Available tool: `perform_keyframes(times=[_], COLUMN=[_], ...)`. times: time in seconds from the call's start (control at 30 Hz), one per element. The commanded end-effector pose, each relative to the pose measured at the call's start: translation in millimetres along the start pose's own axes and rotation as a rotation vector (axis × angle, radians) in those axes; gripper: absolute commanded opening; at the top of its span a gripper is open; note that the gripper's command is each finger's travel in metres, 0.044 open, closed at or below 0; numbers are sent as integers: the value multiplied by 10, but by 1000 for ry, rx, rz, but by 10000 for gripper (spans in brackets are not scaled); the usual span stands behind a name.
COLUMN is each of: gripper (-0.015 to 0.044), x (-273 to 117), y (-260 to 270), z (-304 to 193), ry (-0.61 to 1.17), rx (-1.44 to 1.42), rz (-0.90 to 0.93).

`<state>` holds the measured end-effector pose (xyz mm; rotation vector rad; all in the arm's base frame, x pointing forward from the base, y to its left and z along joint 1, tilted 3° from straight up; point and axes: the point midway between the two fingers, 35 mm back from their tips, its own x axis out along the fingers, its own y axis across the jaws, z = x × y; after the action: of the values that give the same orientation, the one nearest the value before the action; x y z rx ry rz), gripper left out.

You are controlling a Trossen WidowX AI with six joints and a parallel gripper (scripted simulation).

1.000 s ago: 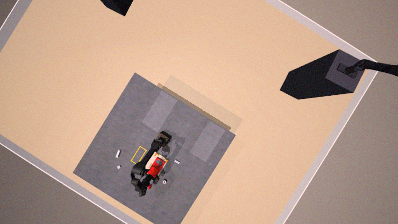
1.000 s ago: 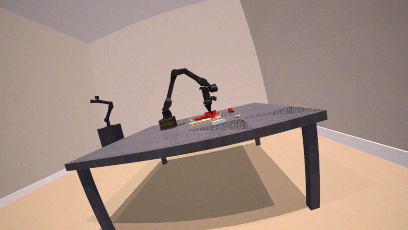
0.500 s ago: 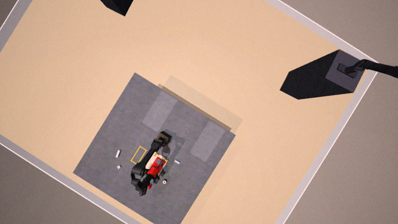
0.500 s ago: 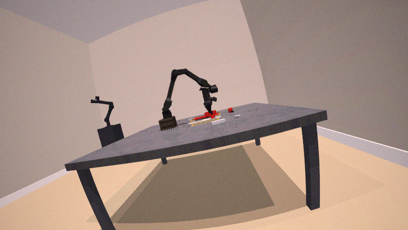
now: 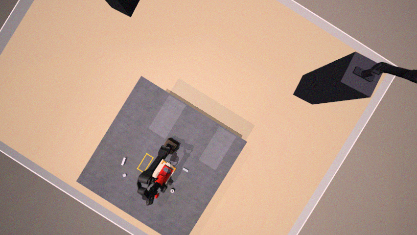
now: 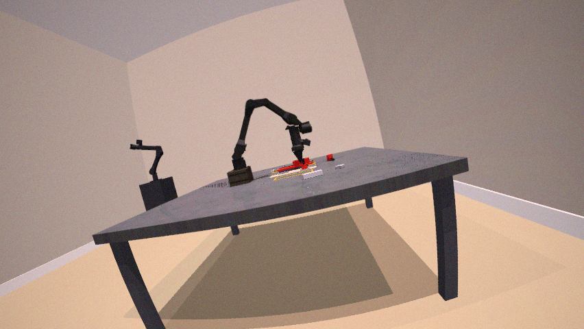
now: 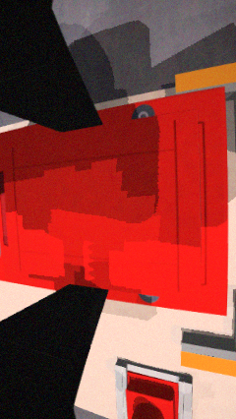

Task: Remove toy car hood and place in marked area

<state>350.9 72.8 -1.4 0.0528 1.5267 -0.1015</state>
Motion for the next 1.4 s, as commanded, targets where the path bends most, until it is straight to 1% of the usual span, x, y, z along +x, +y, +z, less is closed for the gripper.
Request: perform_keyframes(times=[0.0, 0.07, 0.43, 1.37], gripper=[308, 295, 6, 0], x=[1, 1, -53, -237], y=[-1, -1, 0, 2], z=[0, 0, 2, 4], ry=[0, 0, 0, 0], rx=[0, 0, 0, 0], rz=[-2, -2, -1, 0])
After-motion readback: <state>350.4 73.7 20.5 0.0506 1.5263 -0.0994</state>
